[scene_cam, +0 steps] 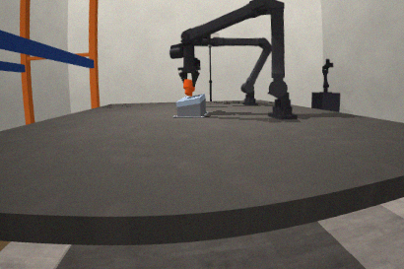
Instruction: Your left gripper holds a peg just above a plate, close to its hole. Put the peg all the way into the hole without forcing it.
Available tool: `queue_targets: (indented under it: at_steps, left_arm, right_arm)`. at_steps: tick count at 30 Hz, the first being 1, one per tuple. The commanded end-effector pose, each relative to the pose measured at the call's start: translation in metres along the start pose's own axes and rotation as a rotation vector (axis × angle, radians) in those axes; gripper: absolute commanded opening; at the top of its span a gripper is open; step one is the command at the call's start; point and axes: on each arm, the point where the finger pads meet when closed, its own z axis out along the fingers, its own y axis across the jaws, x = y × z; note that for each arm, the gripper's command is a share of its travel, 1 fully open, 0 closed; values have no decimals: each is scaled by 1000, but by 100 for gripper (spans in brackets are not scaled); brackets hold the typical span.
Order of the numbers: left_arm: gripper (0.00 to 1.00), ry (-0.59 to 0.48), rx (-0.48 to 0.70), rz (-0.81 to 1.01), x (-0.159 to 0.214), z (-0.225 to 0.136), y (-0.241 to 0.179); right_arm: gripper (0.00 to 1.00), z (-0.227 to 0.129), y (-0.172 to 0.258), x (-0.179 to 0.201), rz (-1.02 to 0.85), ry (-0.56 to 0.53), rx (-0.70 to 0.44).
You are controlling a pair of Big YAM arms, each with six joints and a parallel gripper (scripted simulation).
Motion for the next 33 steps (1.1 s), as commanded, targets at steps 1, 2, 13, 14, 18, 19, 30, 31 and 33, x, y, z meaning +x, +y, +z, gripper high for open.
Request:
queue_targets:
  at_steps: [1,2,13,14,18,19,30,31,33]
  left_arm:
    - [0,-2,-15,0,0,-5,3]
    - [0,-2,-15,0,0,-5,3]
    - [0,-2,-15,0,0,-5,3]
    - [0,-2,-15,0,0,-5,3]
    - [46,-2,-15,0,0,-5,3]
    - [46,-2,-15,0,0,-5,3]
    - [46,-2,-20,0,0,-7,5]
    - [46,-2,-20,0,0,-7,5]
    - [46,-2,-20,0,0,-7,5]
  right_arm:
    - [100,-2,0,-14,-2,-27,1]
    - [100,-2,0,-14,-2,-27,1]
    - [100,-2,0,-14,-2,-27,1]
    - [100,-2,0,-14,-2,-27,1]
    - [100,-2,0,-14,-2,-27,1]
    - [100,-4,7,-6,-2,-18,-13]
    - [100,-77,167,72,-18,41,-357]
    - [100,-89,183,82,-22,49,-398]
    - [100,-100,197,91,-25,57,-436]
